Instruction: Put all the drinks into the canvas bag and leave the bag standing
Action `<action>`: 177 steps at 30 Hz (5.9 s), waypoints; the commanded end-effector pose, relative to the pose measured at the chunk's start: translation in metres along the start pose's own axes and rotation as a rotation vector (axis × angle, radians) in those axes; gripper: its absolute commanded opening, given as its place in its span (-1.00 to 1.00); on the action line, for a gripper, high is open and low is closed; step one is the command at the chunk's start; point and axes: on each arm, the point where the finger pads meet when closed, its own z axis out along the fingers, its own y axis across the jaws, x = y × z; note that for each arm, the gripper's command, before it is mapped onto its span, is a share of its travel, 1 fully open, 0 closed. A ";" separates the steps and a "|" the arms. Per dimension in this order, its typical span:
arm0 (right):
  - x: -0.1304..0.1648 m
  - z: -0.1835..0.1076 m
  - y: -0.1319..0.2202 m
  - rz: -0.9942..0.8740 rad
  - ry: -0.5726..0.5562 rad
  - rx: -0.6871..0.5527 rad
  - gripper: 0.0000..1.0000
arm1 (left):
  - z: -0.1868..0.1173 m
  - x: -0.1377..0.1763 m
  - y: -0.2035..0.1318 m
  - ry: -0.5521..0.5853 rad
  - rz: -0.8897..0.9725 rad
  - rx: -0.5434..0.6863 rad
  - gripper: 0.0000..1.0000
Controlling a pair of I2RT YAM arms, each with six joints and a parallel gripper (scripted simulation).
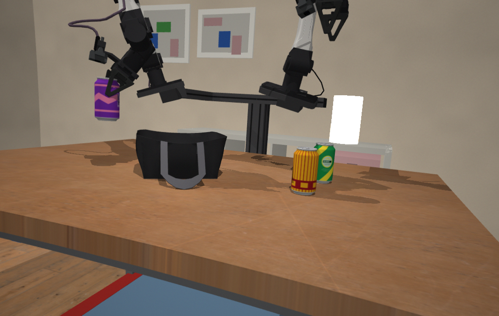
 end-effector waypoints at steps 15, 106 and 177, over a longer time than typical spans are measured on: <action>0.015 -0.034 0.032 0.013 -0.057 -0.006 0.40 | -0.008 0.002 0.006 0.019 -0.016 -0.057 1.00; 0.076 -0.087 0.106 0.065 -0.061 -0.048 0.40 | -0.008 0.002 0.006 0.019 -0.016 -0.057 1.00; 0.143 -0.009 0.111 0.045 -0.052 -0.039 0.40 | -0.008 0.002 0.006 0.019 -0.016 -0.057 1.00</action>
